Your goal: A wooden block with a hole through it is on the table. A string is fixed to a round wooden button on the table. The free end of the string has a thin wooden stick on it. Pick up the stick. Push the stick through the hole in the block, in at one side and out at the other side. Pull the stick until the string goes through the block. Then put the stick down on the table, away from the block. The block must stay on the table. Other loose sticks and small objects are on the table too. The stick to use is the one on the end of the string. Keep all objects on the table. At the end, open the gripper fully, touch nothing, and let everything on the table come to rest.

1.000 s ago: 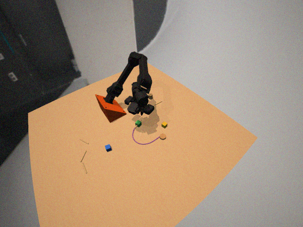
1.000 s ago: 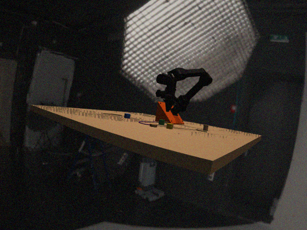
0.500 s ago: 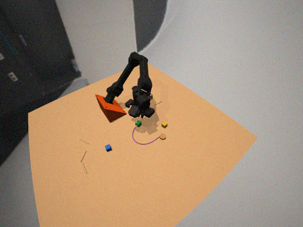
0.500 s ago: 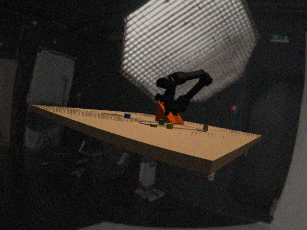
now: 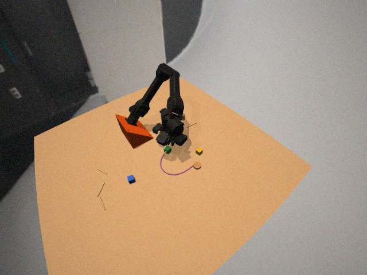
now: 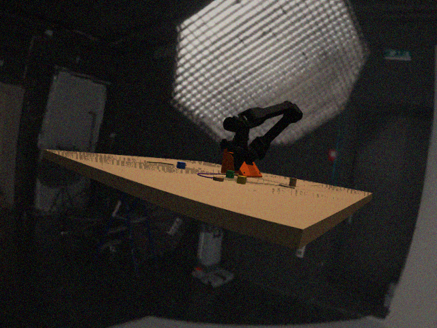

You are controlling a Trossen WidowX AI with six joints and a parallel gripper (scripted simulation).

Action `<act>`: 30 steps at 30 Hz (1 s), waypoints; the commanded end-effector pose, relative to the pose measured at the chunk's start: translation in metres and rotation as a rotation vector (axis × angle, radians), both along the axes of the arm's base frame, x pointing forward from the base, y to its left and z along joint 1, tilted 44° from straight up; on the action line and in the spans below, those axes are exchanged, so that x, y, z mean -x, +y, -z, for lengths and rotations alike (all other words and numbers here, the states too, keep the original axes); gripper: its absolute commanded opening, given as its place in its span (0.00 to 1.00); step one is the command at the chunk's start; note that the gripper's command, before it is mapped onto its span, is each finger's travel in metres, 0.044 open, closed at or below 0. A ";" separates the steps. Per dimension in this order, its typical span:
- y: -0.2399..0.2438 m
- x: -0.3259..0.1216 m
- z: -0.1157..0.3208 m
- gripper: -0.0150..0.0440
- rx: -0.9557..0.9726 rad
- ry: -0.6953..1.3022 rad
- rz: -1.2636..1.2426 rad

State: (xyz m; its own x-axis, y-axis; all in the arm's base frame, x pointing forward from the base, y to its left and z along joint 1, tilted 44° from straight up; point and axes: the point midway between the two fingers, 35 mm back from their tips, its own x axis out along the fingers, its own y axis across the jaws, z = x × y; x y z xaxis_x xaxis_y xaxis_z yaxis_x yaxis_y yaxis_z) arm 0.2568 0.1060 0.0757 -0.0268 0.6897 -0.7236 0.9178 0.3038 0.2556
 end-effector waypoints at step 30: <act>0.017 0.005 0.016 0.25 -0.006 0.007 -0.002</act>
